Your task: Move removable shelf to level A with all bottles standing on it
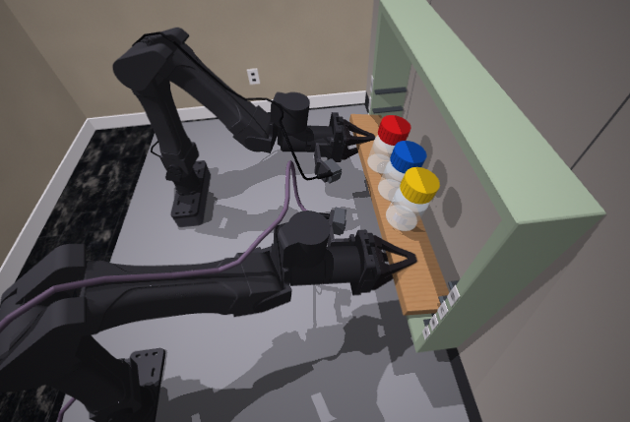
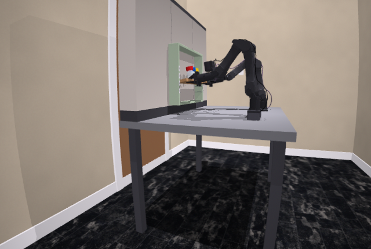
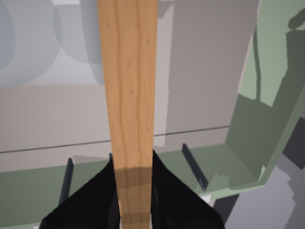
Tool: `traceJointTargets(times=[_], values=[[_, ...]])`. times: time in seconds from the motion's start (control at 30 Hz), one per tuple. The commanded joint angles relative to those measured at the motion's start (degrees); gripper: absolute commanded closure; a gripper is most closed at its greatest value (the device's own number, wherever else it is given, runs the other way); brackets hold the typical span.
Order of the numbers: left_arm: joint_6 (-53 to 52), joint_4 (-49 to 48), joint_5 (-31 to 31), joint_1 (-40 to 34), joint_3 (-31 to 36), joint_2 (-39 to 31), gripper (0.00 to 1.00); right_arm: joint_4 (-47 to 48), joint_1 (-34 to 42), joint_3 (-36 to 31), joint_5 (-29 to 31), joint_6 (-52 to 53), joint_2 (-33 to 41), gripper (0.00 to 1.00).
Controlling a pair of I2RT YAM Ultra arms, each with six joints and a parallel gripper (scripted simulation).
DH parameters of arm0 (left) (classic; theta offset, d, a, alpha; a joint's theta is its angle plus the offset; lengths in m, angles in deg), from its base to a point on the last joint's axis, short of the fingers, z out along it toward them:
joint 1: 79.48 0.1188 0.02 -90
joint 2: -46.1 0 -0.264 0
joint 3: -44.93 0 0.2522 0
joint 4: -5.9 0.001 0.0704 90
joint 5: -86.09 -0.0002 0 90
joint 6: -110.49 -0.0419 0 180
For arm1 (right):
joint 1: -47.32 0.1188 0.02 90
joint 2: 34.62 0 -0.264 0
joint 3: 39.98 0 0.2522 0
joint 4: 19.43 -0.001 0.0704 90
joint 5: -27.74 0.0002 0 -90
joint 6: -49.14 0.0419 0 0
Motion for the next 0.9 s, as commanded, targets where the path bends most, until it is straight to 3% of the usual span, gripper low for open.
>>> traceJointTargets(times=[0.0, 0.87], values=[[-1.79, -5.88, 0.77, -0.42, 0.06, -3.45, 1.0, 6.15, 0.27, -0.29, 1.41, -2.2, 3.59, 1.0], [-1.76, -7.24, 2.52, -2.17, 6.95, -8.96, 1.0, 7.59, 2.1, -7.31, 3.23, -2.17, 9.15, 1.0]])
